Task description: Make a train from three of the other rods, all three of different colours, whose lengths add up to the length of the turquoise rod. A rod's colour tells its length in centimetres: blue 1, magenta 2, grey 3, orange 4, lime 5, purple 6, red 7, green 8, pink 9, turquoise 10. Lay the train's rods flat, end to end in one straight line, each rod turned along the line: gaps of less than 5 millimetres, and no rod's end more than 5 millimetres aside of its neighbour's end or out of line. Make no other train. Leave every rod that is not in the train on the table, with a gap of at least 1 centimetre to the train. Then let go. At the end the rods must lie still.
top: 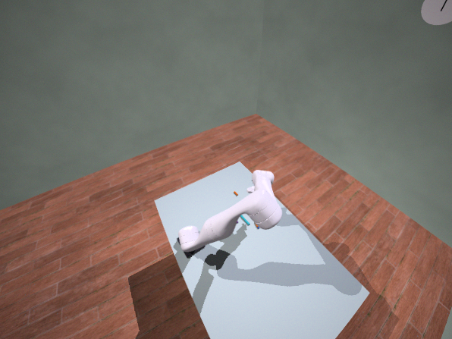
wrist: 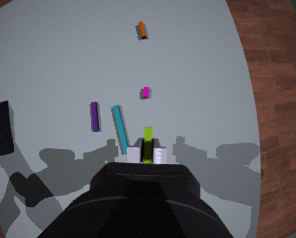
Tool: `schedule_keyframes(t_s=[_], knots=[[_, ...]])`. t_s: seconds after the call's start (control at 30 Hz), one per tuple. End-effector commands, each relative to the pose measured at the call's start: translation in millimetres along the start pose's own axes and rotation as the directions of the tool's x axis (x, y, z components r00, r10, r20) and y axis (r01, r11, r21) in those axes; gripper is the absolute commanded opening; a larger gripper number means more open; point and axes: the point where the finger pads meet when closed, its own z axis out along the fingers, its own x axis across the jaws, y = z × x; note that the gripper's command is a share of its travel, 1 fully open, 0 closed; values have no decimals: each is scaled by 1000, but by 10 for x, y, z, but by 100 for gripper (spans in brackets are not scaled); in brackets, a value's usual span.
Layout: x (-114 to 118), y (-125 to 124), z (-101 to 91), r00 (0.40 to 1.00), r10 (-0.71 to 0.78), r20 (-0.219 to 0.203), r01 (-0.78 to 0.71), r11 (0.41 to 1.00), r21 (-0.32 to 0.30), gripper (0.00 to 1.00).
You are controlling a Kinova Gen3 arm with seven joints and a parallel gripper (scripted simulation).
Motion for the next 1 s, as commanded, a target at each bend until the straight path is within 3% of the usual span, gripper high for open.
schedule_keyframes(t_s=[0.0, 0.63, 0.97], knots=[[17, 30, -7, 1000, 5, -2, -5, 1000, 0, 24], [19, 34, 12, 1000, 4, -2, -4, 1000, 0, 24], [21, 35, 293, 1000, 4, -2, -4, 1000, 0, 24]])
